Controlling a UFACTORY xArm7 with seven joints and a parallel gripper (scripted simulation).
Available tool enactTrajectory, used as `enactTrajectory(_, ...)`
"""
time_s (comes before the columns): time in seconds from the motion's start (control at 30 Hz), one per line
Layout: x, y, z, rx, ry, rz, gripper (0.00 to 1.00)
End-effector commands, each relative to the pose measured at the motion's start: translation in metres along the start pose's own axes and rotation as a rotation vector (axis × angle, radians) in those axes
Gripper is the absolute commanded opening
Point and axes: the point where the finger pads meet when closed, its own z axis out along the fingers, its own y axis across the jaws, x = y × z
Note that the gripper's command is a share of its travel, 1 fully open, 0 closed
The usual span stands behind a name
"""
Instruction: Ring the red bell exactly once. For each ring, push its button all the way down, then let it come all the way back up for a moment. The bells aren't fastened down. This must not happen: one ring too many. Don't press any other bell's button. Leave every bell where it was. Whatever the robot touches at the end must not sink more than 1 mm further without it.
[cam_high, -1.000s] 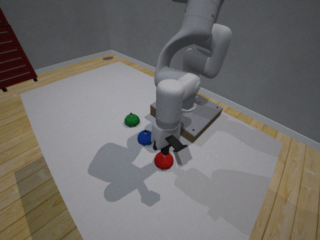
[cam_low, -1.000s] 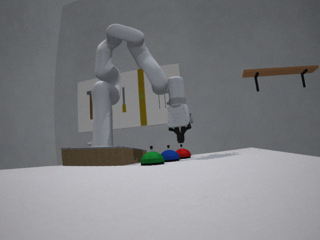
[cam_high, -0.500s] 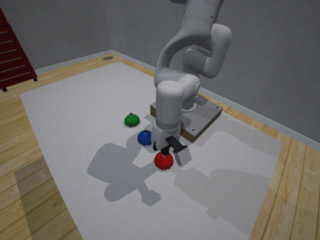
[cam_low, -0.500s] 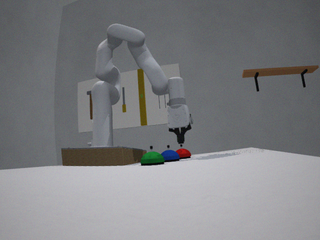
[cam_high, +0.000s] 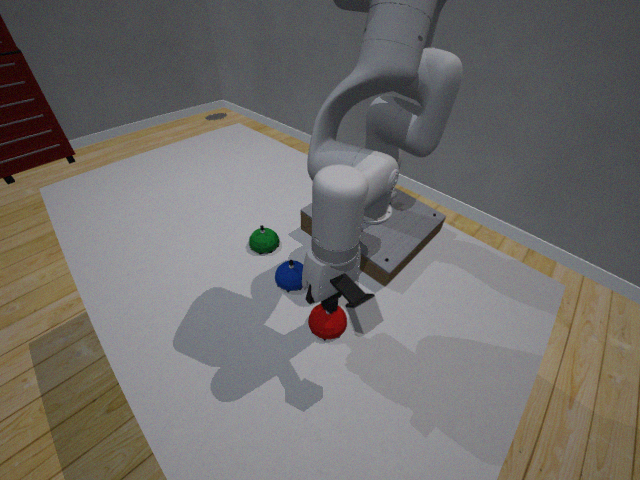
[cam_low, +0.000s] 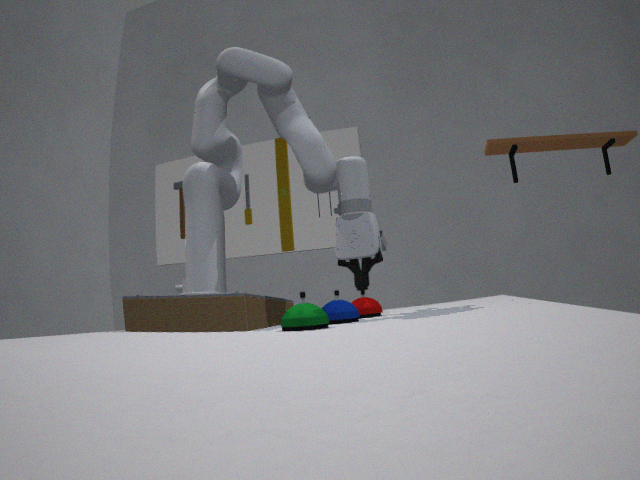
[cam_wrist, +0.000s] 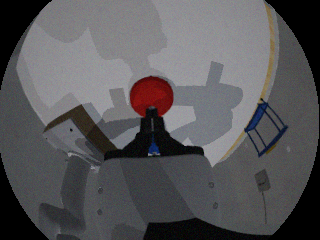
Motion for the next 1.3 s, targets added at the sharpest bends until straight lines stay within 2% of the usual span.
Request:
enactTrajectory(0.0,0.0006,0.0012,-0.0007,-0.003,0.001,0.000,0.00)
enactTrajectory(1.27,0.0006,0.0012,0.0026,-0.003,0.001,0.000,0.00)
